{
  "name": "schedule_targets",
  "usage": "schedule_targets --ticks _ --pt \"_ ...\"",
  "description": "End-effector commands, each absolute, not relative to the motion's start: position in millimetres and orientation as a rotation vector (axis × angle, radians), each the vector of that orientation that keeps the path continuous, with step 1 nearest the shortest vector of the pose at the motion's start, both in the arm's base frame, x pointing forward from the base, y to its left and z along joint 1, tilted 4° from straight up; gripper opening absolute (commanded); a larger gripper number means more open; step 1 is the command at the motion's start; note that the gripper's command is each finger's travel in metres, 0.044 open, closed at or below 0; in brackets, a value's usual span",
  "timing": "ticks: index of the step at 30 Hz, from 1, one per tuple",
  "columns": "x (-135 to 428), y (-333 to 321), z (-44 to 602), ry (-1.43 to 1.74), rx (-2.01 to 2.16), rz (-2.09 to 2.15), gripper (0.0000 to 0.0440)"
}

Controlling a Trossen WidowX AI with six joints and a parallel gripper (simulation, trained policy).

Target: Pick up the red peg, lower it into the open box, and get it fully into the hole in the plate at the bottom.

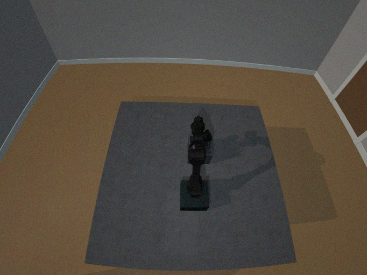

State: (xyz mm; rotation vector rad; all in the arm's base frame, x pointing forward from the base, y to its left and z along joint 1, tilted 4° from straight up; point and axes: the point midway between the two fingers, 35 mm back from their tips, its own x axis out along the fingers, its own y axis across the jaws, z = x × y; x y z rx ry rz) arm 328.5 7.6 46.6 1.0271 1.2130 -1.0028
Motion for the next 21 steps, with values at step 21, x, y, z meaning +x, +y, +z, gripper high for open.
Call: schedule_targets --ticks 21 --pt "329.1 -0.8 0.6 1.297 0.948 -0.992 0.0095"
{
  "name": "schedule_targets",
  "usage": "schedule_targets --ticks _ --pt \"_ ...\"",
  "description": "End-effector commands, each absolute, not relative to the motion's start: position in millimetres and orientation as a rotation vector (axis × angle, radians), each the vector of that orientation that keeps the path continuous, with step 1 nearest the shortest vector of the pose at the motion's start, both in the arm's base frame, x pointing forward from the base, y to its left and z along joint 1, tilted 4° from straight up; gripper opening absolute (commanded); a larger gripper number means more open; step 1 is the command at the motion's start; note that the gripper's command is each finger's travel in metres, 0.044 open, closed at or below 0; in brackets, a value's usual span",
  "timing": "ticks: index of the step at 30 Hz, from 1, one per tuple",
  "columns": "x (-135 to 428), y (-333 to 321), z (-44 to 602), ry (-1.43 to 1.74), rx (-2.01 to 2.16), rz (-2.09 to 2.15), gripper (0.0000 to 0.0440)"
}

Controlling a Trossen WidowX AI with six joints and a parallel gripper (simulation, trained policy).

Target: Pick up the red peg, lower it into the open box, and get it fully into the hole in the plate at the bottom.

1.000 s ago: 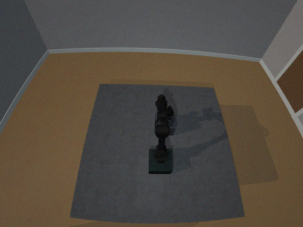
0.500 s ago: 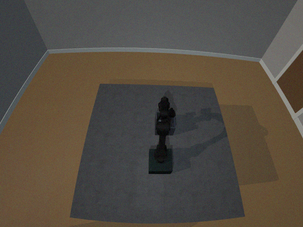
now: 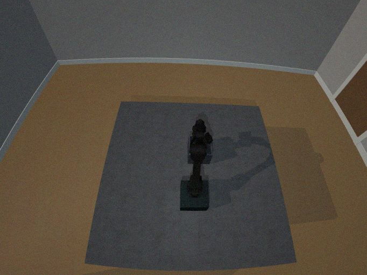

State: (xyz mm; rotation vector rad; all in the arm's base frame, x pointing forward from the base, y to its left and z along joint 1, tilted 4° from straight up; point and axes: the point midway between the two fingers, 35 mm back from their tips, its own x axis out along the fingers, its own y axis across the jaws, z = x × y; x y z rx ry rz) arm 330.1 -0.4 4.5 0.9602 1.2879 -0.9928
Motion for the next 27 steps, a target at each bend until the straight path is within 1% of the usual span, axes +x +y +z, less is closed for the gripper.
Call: schedule_targets --ticks 1,2,5,7,13,16,24,27 --pt "329.2 -0.4 -0.7 1.301 0.95 -0.991 0.0095" --pt "328.8 0.7 -1.6 1.31 0.956 -0.988 0.009" --pt "327.4 7.9 -0.3 1.343 0.991 -0.983 0.0098" --pt "325.6 11.7 2.3 1.364 1.01 -0.983 0.0093" --pt "316.6 24.5 18.0 1.433 1.056 -0.987 0.0054" --pt "310.9 29.9 25.9 1.465 1.077 -0.992 0.0042" --pt "305.3 38.3 42.5 1.502 1.134 -1.014 0.0031" --pt "314.1 38.0 53.4 1.498 1.172 -0.993 0.0043"
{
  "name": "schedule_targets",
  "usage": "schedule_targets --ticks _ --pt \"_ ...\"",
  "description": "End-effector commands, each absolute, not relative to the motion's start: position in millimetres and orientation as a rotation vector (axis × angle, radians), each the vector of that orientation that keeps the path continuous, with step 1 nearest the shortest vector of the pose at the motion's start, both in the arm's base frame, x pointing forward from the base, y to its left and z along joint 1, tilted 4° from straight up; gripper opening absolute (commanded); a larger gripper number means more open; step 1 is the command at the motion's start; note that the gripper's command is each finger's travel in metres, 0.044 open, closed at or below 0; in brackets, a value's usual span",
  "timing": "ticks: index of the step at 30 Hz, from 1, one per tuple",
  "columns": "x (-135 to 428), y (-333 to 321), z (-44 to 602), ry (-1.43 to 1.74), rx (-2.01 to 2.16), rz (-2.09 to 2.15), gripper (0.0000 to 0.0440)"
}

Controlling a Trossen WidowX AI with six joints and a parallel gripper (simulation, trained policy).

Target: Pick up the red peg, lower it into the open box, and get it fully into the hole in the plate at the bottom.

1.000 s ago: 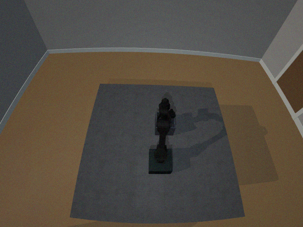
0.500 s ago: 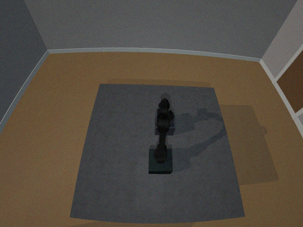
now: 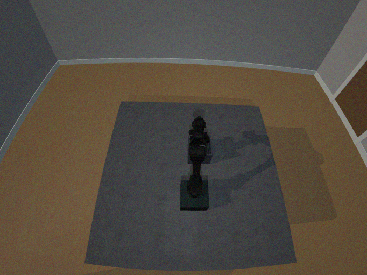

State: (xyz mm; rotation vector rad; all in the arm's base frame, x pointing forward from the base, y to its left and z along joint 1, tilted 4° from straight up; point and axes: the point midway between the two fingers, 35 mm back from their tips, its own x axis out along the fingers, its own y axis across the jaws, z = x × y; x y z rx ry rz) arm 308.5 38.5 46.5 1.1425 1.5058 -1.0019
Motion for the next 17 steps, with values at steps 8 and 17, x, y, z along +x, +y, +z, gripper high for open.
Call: schedule_targets --ticks 8,17 --pt "335.0 36.8 97.7 1.479 1.295 -0.898 0.0014" --pt "349.5 28.6 137.4 1.458 1.381 -0.777 0.0018"
